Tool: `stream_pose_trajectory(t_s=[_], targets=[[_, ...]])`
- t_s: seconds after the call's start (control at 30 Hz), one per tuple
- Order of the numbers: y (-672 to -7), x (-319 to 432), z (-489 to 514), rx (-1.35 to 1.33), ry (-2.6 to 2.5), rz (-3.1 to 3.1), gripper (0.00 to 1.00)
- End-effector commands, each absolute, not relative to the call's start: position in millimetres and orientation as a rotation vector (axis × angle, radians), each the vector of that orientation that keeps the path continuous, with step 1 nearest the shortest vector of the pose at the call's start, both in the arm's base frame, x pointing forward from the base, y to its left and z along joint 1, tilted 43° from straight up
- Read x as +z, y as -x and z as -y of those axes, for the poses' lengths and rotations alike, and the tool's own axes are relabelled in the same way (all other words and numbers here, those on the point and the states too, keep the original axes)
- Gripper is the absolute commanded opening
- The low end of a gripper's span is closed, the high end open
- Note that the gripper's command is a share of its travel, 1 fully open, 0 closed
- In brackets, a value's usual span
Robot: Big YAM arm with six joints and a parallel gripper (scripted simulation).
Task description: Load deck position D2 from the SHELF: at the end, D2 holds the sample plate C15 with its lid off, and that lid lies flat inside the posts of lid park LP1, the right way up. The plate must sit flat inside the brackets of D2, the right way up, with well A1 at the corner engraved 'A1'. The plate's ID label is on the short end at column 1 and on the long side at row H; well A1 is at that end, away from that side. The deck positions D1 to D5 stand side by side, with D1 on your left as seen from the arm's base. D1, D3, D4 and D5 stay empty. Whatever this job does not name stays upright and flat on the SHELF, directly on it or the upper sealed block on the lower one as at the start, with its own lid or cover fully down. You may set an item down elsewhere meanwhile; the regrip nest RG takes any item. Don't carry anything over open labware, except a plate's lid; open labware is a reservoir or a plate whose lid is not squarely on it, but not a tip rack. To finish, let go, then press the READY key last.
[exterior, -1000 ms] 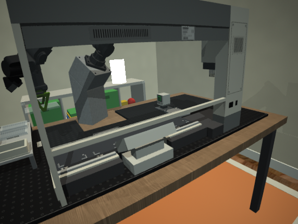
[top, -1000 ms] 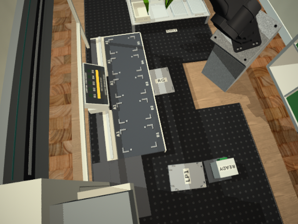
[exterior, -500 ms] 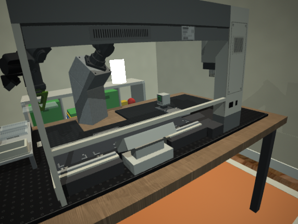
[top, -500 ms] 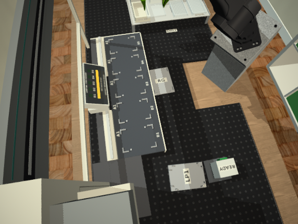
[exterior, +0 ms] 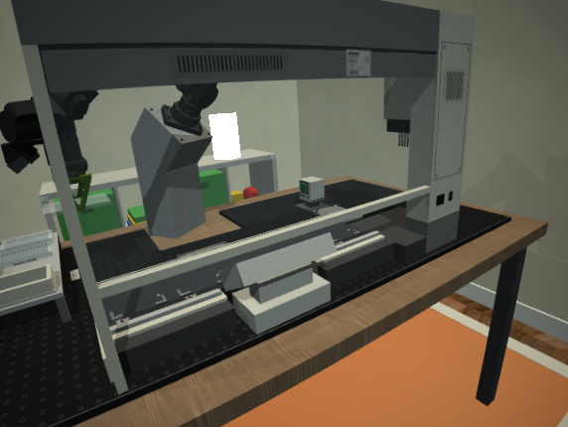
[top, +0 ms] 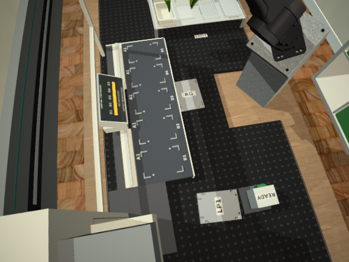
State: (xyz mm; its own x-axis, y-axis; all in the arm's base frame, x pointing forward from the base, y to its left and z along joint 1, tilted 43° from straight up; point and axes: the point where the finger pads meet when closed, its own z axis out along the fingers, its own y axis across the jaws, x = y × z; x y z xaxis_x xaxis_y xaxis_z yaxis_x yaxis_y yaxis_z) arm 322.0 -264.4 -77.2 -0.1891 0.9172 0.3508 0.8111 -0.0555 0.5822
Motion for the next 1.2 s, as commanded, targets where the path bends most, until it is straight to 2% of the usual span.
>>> stream_pose_trajectory(t_s=[0.0, 0.4, 1.17], targets=[[-312.0, -75.5, 272.0, 1.073, -1.948, -2.007, 0.00], [-312.0, -75.5, 272.0, 1.073, -1.948, -2.007, 0.00], [-312.1, -75.3, 272.0, 0.957, -1.399, -2.281, 0.00]])
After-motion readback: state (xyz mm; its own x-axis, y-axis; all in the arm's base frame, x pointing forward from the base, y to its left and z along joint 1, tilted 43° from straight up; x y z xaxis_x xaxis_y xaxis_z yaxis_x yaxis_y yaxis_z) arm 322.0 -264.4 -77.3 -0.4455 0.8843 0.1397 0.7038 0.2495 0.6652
